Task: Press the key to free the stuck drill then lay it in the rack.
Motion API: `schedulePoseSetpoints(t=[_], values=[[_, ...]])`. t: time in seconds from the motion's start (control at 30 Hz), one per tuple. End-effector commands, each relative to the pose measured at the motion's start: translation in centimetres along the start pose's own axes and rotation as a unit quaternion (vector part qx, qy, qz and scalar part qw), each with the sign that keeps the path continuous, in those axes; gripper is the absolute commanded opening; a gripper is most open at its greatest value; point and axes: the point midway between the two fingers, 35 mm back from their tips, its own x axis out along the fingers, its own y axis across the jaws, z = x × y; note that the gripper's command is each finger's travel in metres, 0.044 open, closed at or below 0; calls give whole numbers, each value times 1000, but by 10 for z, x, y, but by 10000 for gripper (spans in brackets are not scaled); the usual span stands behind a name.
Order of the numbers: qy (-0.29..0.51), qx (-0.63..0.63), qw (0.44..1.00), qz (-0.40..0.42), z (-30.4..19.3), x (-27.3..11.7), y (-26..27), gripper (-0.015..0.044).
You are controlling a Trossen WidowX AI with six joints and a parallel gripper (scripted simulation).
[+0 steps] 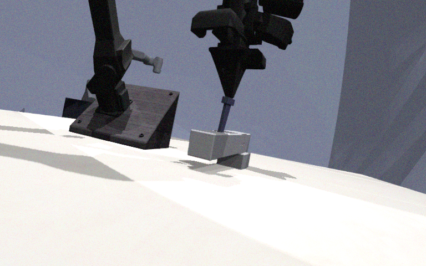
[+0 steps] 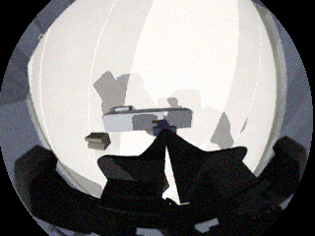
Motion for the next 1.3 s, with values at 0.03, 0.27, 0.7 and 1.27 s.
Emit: schedulePoseSetpoints(t=[0.03, 0.27, 0.7, 1.27], values=[[27, -3, 1000, -15, -7, 21, -2, 0], [26, -23, 999, -13, -1, -3, 1, 131], [23, -285, 958, -5, 11, -20, 57, 440], [26, -708, 706, 11, -5, 45, 162, 440]])
